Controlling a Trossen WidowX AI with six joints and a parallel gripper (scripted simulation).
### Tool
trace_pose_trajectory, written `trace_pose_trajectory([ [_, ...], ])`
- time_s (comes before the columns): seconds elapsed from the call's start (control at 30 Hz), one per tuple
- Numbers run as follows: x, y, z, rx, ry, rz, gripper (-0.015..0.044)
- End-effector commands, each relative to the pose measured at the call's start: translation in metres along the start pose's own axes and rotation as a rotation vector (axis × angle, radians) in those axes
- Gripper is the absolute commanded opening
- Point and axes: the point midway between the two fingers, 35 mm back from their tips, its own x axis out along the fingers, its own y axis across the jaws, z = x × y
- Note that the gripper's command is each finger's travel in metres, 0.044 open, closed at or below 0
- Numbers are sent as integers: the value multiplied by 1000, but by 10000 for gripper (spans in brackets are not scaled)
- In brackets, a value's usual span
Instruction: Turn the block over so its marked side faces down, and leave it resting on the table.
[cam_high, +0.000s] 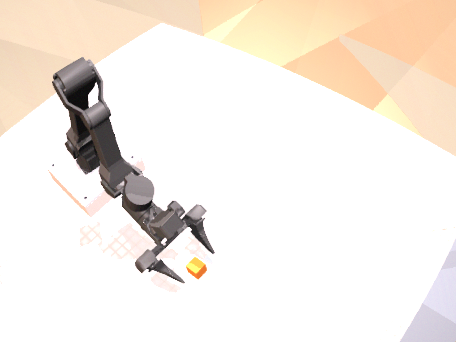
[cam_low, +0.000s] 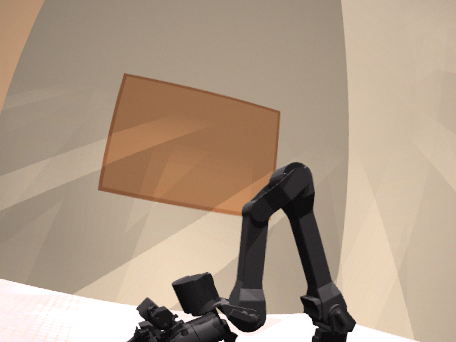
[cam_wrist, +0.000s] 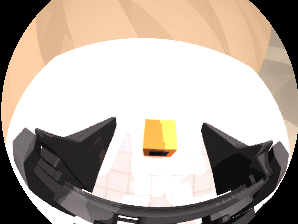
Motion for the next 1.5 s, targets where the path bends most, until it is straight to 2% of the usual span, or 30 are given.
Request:
trace_pose_trajectory([
  [0.0, 0, 1, -1, 6, 2, 5, 440],
  [0.67, 1, 1, -1, 6, 8, 5, 440],
  [0.87, 6, -2, 14, 8, 208, 3, 440],
  [1.07, -22, -1, 39, 7, 420, 4, 440],
  [1.13, -31, -1, 54, 2, 431, 3, 440],
  [1.27, -47, 0, 53, 3, 518, 6, 440],
  [1.47, -50, 0, 52, 4, 531, 7, 440],
])
